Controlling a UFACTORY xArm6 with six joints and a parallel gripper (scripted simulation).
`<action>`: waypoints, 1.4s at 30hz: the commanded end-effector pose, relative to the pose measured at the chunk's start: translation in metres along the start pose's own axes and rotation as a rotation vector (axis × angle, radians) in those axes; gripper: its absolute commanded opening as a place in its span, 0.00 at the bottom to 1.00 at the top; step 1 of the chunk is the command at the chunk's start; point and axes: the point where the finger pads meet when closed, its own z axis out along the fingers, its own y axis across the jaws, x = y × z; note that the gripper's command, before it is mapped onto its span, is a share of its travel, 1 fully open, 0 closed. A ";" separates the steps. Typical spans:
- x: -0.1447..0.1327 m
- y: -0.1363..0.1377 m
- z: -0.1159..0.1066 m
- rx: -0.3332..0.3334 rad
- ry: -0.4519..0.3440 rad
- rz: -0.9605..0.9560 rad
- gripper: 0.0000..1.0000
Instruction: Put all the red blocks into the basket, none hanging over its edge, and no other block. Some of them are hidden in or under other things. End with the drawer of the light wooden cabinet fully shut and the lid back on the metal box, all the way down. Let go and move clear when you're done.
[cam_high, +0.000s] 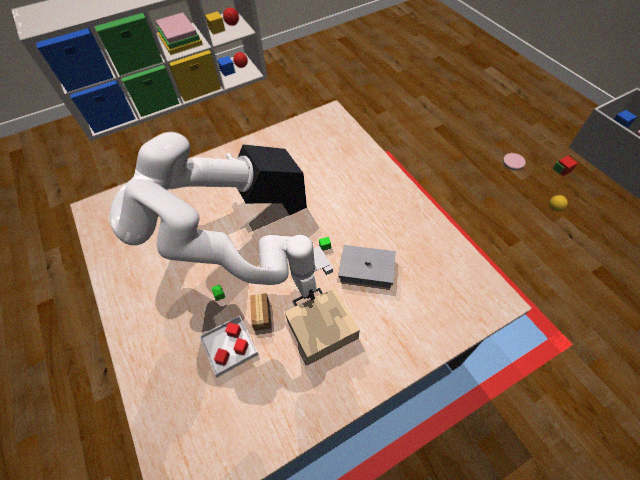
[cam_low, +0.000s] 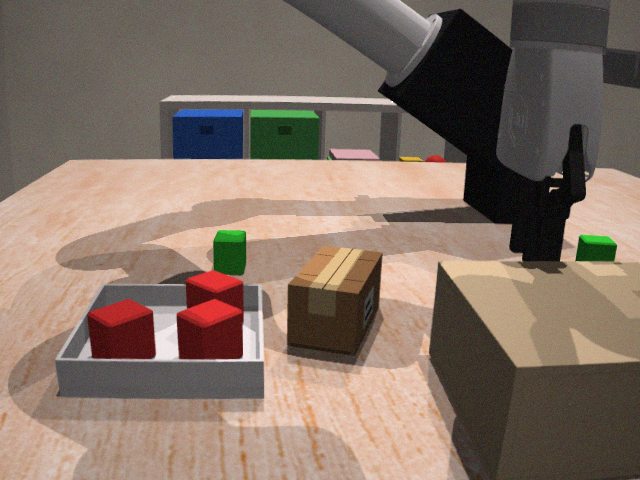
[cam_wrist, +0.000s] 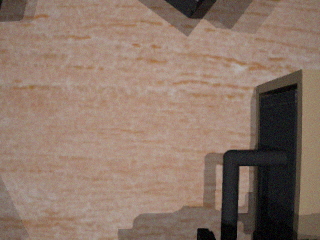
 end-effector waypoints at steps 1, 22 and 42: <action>0.000 0.001 -0.001 -0.003 0.001 0.001 0.24; 0.000 0.002 -0.001 -0.003 0.001 0.001 0.24; 0.000 0.002 0.003 -0.003 0.001 0.001 0.24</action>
